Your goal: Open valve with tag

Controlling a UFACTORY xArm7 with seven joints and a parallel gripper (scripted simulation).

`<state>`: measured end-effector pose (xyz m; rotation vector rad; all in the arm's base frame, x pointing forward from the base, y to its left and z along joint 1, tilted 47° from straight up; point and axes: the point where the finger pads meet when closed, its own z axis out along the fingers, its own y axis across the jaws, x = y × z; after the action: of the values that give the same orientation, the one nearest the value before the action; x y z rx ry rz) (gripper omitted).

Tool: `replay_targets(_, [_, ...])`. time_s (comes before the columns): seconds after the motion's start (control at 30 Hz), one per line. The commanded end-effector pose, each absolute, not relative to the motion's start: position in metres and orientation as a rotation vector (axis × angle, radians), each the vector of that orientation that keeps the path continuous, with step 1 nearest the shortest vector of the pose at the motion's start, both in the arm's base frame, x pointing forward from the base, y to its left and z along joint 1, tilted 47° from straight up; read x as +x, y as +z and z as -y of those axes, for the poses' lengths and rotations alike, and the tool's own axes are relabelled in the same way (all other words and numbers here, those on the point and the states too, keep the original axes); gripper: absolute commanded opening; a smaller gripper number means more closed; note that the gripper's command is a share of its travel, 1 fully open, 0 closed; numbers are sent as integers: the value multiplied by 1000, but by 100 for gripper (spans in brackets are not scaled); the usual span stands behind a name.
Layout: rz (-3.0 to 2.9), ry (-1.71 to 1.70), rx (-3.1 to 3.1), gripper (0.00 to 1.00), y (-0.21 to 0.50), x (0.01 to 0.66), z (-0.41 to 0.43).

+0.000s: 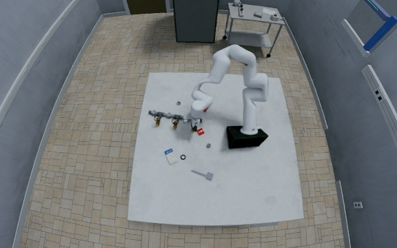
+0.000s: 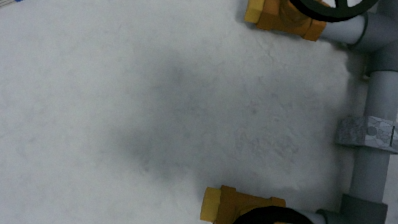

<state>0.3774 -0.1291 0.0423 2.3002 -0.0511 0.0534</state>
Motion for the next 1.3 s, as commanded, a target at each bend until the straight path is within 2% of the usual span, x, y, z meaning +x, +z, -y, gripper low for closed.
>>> replay_targets(0.0, [70,68,2302,100,43,379,127])
replay_targets(0.3, [396,213,2277,100,43,379,127])
replay_targets(0.9, [1673,775,1777,100,42,379,127])
replay_targets(1.27, [1773,818,1704,100,43,379,127])
